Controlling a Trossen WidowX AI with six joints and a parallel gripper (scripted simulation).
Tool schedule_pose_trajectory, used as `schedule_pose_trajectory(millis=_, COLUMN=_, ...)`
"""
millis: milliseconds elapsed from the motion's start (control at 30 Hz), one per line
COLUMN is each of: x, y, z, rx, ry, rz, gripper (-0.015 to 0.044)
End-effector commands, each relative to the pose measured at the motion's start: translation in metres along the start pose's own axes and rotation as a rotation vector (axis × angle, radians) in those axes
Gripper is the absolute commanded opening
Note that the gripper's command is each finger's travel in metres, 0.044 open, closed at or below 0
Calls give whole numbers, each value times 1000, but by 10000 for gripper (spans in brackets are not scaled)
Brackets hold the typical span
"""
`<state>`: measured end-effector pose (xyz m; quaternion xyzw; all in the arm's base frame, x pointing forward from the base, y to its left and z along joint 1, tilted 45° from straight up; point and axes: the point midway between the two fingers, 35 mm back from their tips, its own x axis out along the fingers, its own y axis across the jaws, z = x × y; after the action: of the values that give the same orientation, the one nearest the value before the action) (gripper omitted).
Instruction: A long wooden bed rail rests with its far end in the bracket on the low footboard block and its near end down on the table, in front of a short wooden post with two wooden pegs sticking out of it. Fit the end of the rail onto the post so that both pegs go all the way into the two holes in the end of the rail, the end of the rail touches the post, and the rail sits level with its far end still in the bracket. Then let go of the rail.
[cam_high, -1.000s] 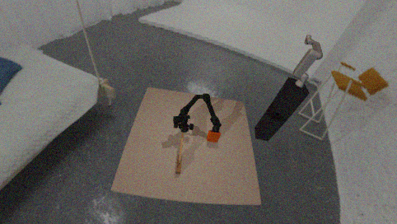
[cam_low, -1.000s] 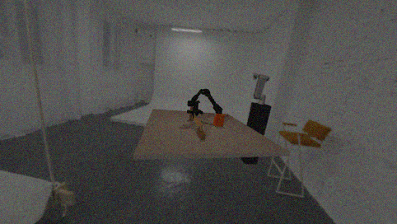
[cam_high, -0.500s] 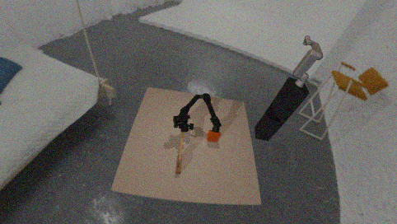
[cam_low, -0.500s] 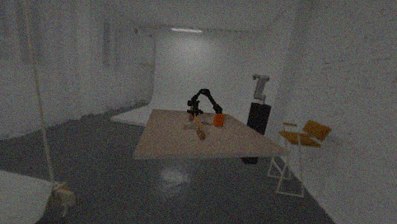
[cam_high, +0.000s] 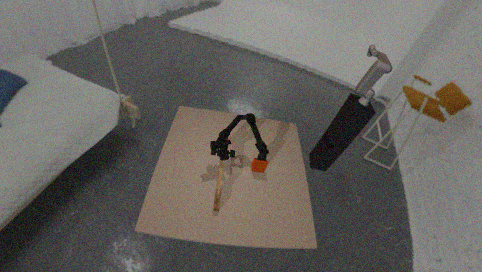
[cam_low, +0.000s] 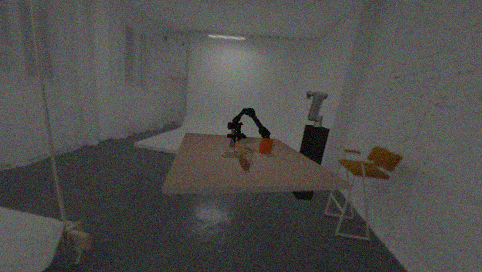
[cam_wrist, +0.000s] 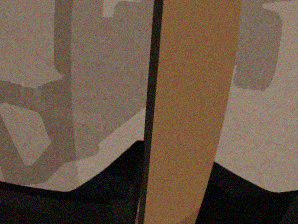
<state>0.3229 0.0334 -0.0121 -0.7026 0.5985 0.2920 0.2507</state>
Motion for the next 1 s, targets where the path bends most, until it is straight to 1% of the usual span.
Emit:
schedule_pose_trajectory(millis=0, x=-1, y=-1, z=2, rx=-3, ry=-4, rz=-5, gripper=0)
schedule_pose_trajectory(millis=967, x=-2, y=-1, z=-6, rx=-3, ry=-3, rz=-5, gripper=0)
